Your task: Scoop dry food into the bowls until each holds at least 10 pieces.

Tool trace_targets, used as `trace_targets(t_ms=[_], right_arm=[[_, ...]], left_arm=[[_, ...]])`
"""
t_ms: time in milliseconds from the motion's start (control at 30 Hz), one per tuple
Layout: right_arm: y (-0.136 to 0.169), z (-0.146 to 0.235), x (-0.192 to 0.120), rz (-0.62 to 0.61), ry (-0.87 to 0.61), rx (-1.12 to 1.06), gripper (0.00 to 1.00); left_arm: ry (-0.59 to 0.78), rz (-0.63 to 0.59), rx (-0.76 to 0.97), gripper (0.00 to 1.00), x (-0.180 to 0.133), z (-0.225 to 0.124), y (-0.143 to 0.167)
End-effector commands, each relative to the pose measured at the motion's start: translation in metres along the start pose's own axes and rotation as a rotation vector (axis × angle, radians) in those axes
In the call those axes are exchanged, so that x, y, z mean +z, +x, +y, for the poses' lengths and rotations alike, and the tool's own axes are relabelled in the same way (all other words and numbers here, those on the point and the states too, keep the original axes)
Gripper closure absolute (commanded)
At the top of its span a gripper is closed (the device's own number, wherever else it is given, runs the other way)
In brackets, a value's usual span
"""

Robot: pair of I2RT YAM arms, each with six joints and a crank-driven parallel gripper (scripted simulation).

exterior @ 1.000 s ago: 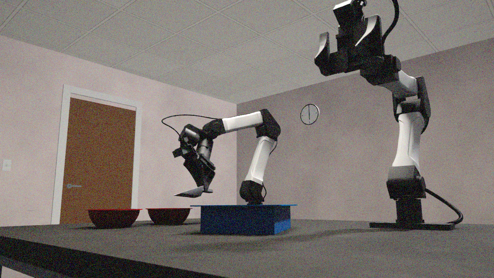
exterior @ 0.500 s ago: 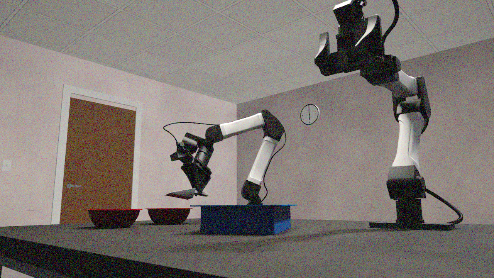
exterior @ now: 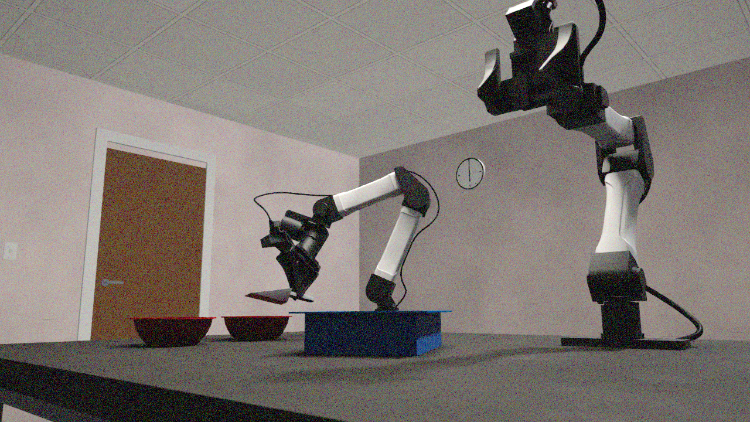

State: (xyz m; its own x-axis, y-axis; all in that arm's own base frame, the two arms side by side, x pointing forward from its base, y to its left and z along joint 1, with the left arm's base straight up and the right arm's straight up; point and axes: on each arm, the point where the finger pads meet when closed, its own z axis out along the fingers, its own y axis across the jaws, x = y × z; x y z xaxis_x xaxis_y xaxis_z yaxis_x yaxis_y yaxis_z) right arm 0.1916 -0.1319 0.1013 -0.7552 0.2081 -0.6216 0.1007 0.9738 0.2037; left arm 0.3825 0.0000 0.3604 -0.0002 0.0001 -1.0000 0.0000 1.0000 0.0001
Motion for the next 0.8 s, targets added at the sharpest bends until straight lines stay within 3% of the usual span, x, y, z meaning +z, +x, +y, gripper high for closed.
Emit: trace_targets(t_ms=[0, 767], right_arm=[[-0.0143, -0.0005, -0.0085, -0.017, 0.034, -0.034, 1.00], [-0.0185, 0.0025, -0.0086, 0.129, 0.132, -0.072, 1.00]], left_arm=[[0.000, -0.052, -0.001, 0.00, -0.0024, 0.0000, -0.0195], [0.000, -0.052, -0.001, 0.00, -0.0024, 0.0000, -0.0195]])
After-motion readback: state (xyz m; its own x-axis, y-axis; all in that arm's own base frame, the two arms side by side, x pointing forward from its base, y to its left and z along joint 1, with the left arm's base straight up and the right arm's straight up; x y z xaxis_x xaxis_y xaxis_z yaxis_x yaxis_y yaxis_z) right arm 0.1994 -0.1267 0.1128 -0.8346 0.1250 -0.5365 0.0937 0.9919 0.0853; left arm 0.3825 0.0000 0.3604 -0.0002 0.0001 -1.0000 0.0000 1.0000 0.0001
